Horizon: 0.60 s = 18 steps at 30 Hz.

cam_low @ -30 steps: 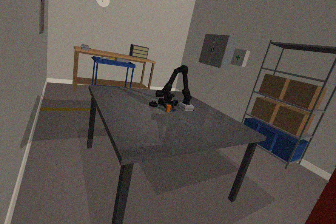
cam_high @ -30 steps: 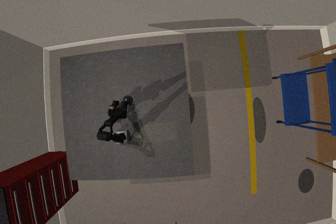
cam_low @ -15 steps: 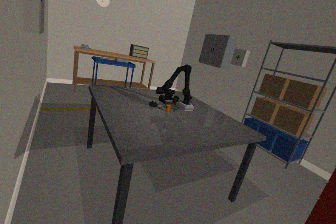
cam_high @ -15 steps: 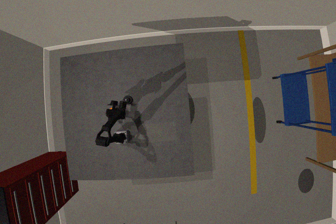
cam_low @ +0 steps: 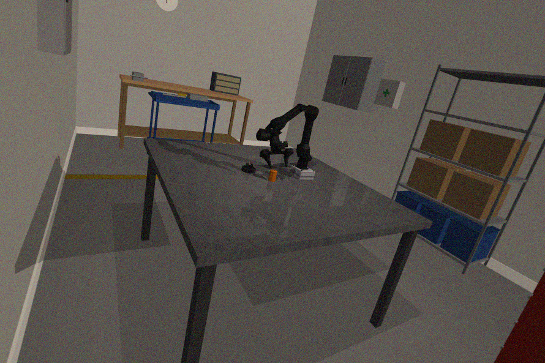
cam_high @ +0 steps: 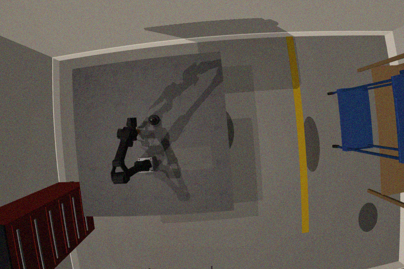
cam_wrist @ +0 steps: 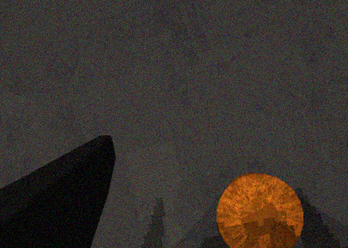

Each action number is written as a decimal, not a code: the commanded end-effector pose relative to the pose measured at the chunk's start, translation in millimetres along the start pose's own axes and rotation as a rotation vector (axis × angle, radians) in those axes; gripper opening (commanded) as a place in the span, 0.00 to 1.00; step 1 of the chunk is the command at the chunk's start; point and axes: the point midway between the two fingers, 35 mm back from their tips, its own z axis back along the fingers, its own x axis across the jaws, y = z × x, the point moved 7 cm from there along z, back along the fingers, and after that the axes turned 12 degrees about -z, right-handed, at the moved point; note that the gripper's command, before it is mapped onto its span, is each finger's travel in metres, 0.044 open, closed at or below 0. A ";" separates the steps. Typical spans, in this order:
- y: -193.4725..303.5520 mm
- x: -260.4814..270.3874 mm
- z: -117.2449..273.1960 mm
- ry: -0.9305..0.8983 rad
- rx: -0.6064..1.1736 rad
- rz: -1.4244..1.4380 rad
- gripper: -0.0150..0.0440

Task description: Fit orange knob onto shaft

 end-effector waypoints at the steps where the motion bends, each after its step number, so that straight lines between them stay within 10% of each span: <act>1: -32.7 11.2 13.0 0.148 0.387 -0.012 1.00; 18: -52.3 20.9 24.7 0.290 0.579 -0.015 1.00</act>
